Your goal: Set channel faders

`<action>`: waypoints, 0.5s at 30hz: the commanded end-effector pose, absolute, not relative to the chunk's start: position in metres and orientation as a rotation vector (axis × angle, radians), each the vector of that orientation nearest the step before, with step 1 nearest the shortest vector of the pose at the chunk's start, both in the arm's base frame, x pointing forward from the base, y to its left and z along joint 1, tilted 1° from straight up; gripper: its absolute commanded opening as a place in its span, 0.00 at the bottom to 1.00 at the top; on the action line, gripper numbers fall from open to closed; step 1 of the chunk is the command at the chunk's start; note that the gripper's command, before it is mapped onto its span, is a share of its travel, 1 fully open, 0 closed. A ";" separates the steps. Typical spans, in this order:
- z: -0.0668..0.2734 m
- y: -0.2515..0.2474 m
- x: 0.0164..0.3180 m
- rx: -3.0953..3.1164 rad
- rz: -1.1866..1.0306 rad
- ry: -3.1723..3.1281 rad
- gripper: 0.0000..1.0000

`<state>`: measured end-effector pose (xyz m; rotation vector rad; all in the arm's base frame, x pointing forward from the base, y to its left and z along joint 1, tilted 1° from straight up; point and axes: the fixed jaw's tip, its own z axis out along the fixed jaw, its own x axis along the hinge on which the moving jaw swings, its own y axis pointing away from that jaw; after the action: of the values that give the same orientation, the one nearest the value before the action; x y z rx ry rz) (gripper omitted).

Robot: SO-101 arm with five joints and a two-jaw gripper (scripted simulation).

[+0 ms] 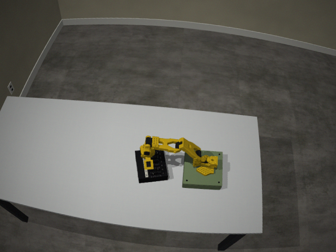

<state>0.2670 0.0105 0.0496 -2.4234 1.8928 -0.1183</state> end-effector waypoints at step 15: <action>0.038 0.008 0.268 -2.437 -0.080 1.911 0.00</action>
<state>0.2671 0.0105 0.0413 -2.4364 1.9025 -0.0915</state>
